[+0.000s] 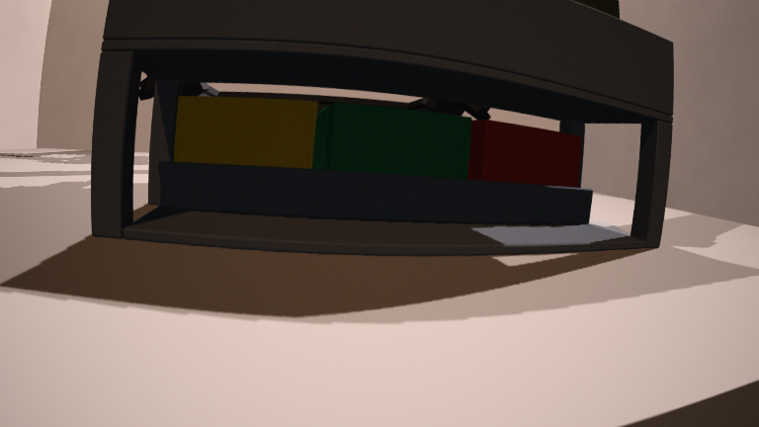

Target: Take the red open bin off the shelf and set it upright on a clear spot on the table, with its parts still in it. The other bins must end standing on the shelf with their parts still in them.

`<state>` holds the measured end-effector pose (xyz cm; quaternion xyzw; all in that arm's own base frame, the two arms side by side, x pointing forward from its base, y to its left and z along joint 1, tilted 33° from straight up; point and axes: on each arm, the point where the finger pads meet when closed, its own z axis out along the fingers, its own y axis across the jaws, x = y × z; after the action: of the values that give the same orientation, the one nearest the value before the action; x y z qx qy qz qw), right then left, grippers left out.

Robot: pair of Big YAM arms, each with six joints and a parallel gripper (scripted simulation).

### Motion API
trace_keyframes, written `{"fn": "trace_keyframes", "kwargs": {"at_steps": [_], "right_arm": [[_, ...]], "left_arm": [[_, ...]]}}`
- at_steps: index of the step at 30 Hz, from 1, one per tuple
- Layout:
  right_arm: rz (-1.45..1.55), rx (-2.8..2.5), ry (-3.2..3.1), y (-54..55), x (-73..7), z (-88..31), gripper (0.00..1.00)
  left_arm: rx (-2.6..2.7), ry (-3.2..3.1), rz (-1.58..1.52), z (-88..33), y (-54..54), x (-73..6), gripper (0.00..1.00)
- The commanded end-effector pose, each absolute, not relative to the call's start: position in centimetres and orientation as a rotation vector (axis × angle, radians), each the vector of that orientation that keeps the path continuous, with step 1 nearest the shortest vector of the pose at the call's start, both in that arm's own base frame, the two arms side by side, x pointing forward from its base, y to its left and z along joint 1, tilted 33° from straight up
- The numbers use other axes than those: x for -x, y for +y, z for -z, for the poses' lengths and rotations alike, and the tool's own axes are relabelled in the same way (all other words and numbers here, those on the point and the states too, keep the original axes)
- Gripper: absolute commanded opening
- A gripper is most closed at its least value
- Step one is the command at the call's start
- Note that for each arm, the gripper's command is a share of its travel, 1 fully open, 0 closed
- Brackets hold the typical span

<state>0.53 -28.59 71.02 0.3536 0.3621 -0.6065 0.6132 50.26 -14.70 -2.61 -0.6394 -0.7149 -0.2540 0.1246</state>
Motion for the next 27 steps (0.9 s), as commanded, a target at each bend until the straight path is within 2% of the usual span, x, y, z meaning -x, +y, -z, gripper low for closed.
{"fn": "trace_keyframes", "kwargs": {"at_steps": [1, 9, 13, 27], "right_arm": [[1.419, -0.788, 0.791, -27.0, -0.1, -72.1, 1.00], [1.419, -0.788, 0.791, -27.0, -0.1, -72.1, 1.00], [1.419, -0.788, 0.791, -27.0, -0.1, -72.1, 1.00], [1.419, -0.788, 0.791, -27.0, -0.1, -72.1, 1.00]], "left_arm": [[1.861, -2.111, 0.755, 2.0, -14.5, -52.1, 0.00], [1.852, -2.078, 0.736, 6.8, -11.6, -51.0, 0.00], [1.869, -2.146, 0.784, 3.9, -12.6, -53.4, 0.00], [1.912, -2.091, 0.772, 4.2, -14.3, -51.7, 0.00]]}}
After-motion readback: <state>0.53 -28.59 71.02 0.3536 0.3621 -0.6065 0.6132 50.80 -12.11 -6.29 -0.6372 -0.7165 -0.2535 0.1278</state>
